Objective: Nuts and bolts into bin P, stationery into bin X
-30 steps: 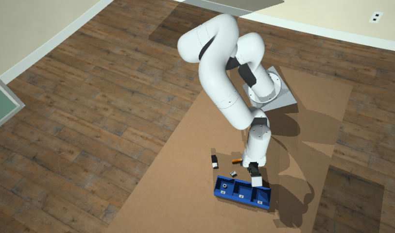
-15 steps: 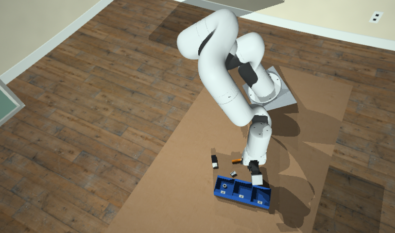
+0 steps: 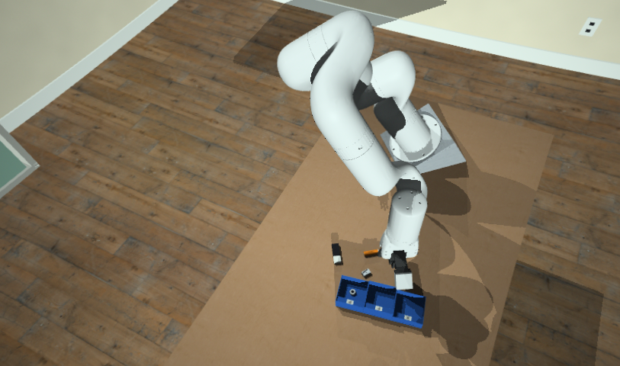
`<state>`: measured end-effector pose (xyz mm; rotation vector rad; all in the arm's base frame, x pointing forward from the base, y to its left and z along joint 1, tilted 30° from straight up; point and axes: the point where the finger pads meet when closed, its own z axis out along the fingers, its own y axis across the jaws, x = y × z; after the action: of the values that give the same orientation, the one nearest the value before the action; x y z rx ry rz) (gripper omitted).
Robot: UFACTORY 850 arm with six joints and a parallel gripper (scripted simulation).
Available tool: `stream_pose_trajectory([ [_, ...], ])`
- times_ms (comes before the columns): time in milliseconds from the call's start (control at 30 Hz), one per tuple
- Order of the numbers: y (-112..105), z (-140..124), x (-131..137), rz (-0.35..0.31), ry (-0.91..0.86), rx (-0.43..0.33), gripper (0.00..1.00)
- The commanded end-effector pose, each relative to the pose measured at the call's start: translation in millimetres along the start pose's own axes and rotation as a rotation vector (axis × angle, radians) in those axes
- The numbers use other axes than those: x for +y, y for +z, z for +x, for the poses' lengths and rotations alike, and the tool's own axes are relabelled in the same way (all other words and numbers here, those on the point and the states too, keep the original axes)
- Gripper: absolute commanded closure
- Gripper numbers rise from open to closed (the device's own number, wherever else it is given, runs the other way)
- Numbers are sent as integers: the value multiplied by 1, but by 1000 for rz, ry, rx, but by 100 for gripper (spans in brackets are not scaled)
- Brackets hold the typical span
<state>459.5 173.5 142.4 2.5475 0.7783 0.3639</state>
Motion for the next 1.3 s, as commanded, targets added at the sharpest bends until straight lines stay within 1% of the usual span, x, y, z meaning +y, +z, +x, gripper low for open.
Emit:
stream_pose_trajectory([
  [0,-2,1,0,0,0,1,100],
  [67,-2,1,0,0,0,1,100],
  [433,-3,26,60,0,0,1,100],
  [633,-3,27,60,0,0,1,100],
  [733,-3,34,76,0,150,1,100],
  [1067,-3,58,131,-1,374,3,100],
  [1133,-3,58,133,-1,421,3,100],
  [1200,-3,58,133,-1,421,3,100],
  [1233,-3,58,133,-1,491,4,100],
  [1267,-3,59,133,-1,511,4,100],
])
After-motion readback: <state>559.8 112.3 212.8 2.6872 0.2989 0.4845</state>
